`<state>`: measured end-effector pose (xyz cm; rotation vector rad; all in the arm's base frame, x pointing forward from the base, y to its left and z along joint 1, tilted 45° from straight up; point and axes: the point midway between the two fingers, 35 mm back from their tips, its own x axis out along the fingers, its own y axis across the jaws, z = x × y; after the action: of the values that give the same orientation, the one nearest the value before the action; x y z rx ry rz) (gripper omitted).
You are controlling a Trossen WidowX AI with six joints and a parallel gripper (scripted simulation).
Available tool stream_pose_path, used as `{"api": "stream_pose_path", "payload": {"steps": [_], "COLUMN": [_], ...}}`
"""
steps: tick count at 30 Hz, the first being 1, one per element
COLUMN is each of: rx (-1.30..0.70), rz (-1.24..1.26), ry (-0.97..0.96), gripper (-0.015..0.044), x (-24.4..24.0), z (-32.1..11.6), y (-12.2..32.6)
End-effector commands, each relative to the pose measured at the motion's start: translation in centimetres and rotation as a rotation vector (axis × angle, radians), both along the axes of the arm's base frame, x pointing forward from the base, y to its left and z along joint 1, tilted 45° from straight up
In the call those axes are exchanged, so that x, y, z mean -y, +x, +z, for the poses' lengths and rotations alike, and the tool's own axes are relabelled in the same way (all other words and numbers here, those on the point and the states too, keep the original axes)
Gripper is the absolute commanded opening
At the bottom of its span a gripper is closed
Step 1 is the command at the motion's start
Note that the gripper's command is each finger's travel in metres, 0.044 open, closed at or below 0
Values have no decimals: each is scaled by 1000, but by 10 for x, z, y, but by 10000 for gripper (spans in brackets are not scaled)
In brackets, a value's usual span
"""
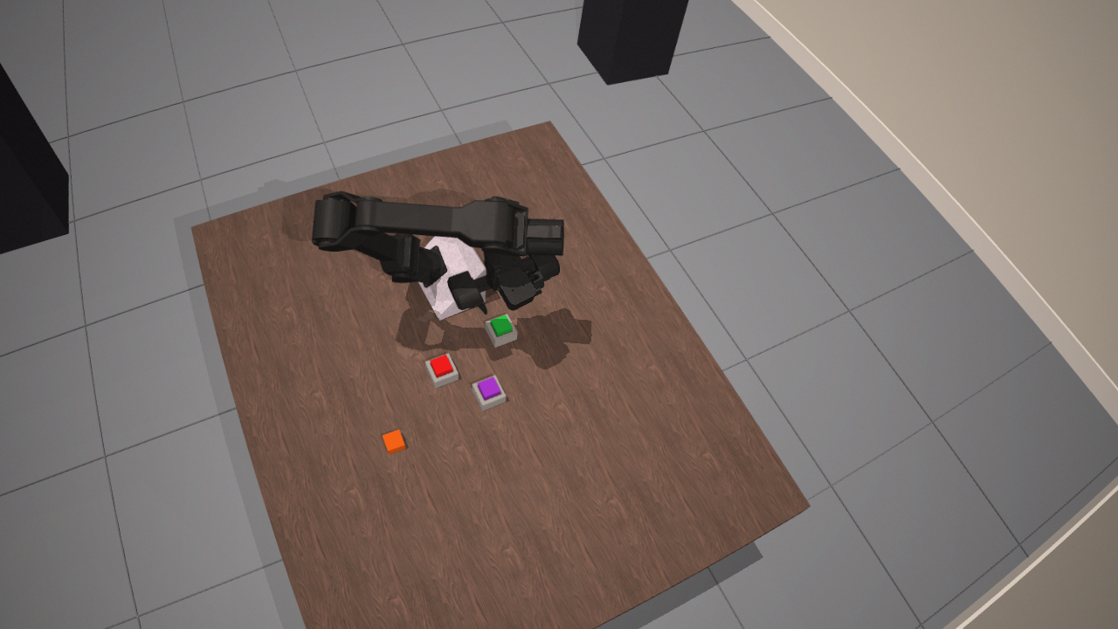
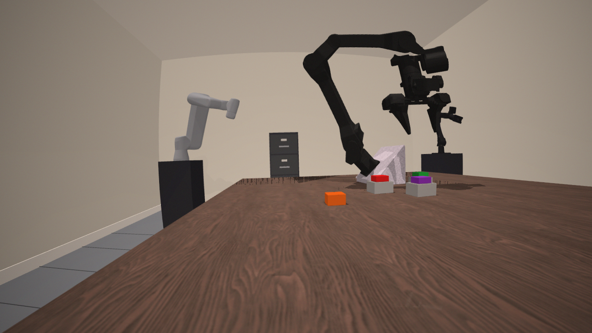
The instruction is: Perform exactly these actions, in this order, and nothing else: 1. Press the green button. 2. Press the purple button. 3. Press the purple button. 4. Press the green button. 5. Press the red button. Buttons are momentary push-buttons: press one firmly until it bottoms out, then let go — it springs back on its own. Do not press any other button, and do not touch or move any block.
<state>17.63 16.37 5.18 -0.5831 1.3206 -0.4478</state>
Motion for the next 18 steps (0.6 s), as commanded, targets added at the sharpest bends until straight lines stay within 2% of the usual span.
{"api": "stream_pose_path", "payload": {"steps": [1, 6, 13, 18], "rx": [-83, -83, -81, -81], "rz": [-39, -39, -39, -39], "ry": [-93, -93, -94, -94], "gripper": [400, 400, 216, 85], "x": [8, 8, 49, 51], "z": [-16, -16, -59, -60], "y": [-18, -18, -10, -10]}}
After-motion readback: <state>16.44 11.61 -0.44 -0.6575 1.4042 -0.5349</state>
